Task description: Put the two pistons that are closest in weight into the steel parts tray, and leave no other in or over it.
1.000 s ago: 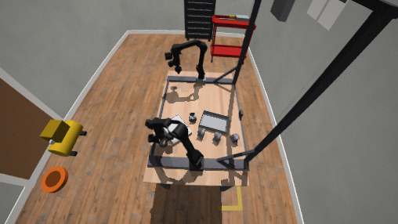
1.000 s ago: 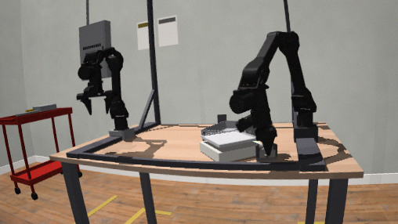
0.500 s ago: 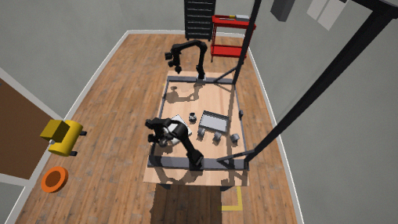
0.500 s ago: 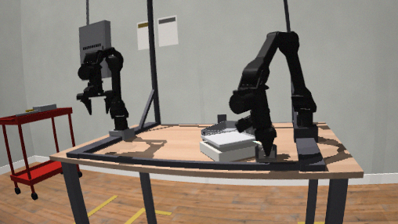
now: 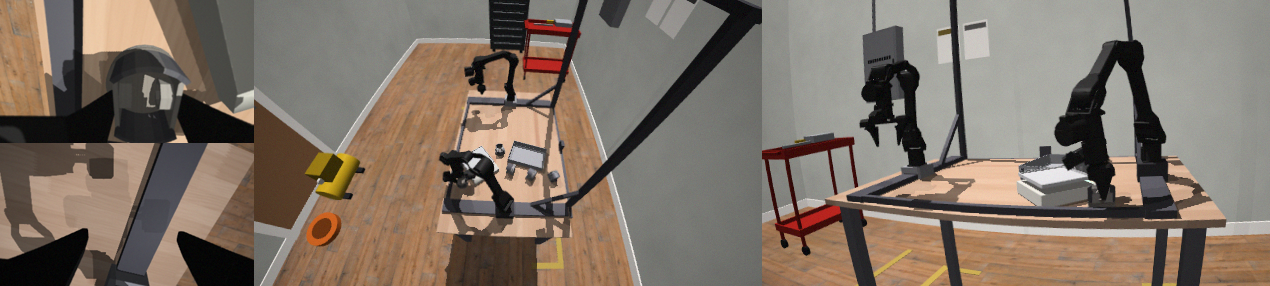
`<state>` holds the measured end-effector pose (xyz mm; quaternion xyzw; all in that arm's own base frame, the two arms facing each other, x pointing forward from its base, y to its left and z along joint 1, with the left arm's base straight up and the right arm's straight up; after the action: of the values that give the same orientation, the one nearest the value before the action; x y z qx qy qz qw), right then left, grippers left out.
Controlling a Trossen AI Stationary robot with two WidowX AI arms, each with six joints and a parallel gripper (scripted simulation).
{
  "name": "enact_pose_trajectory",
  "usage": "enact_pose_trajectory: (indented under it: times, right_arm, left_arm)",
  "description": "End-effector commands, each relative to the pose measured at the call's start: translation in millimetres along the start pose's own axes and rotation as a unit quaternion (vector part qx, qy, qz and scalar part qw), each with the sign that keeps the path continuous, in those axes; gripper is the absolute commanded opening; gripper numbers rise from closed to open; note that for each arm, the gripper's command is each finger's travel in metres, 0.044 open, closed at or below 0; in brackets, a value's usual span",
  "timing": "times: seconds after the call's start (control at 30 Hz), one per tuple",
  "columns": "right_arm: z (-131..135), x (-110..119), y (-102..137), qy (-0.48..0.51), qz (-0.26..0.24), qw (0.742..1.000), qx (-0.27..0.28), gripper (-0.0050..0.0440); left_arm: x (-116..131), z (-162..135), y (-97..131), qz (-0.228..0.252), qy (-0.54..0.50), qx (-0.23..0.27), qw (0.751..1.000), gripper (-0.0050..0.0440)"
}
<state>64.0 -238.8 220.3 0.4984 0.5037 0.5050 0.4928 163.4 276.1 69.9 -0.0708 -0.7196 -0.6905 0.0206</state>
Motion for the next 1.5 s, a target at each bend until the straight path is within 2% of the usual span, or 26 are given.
enact_pose_trajectory:
  times: [0.0, 1.47]
  right_arm:
    - [0.3, -2.6, 8.2, -0.001, -0.015, 1.000, -0.005, 0.0400]
    - [0.3, -2.6, 8.2, -0.001, -0.015, 1.000, -0.005, 0.0400]
  left_arm:
    - [0.2, 4.3, 9.9, -0.008, 0.002, -0.018, 1.000, 0.0158]
    - [-0.1, 4.4, 7.3, -0.008, 0.002, -0.018, 1.000, 0.0158]
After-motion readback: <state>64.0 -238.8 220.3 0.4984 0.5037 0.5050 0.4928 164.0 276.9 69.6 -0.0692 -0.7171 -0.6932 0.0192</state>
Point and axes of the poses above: on each arm, the point midway between the two fingers, 35 mm back from their tips, its own y axis back along the fingers, its own z axis across the jaws, x = y × z, the point moved 7 cm from there along y, back along the fingers, and after that the axes turned 14 degrees about -y, right-handed, at the moved point
